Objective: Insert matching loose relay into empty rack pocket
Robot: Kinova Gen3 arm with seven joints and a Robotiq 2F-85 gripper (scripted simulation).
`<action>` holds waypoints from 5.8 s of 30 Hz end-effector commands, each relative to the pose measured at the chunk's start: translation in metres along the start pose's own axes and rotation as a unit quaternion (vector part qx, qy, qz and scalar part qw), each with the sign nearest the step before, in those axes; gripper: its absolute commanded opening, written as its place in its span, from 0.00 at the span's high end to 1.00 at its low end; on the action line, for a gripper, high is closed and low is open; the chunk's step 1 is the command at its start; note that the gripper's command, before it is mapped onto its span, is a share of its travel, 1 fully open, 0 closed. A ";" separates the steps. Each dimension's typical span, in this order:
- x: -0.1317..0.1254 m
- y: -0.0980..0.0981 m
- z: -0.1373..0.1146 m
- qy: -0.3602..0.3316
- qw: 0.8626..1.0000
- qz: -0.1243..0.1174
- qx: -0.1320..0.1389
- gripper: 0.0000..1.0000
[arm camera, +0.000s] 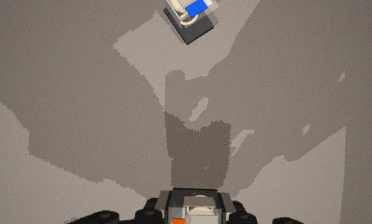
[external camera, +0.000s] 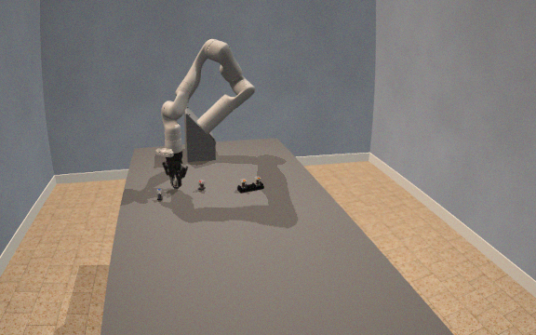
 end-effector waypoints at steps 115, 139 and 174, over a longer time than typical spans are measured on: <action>-0.284 0.073 0.144 -0.298 0.954 -0.001 0.004 1.00; -0.285 0.050 0.144 -0.299 0.954 -0.001 0.004 1.00; -0.285 0.028 0.143 -0.299 0.954 -0.001 0.004 1.00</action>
Point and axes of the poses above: the point where the finger pads meet when closed, its own y axis back along the fingers, its own x axis across the jaws, z = x × y, the point moved 3 cm from there along y, back along the fingers, and after that the axes turned 7 degrees about y, right-handed, at the moved point
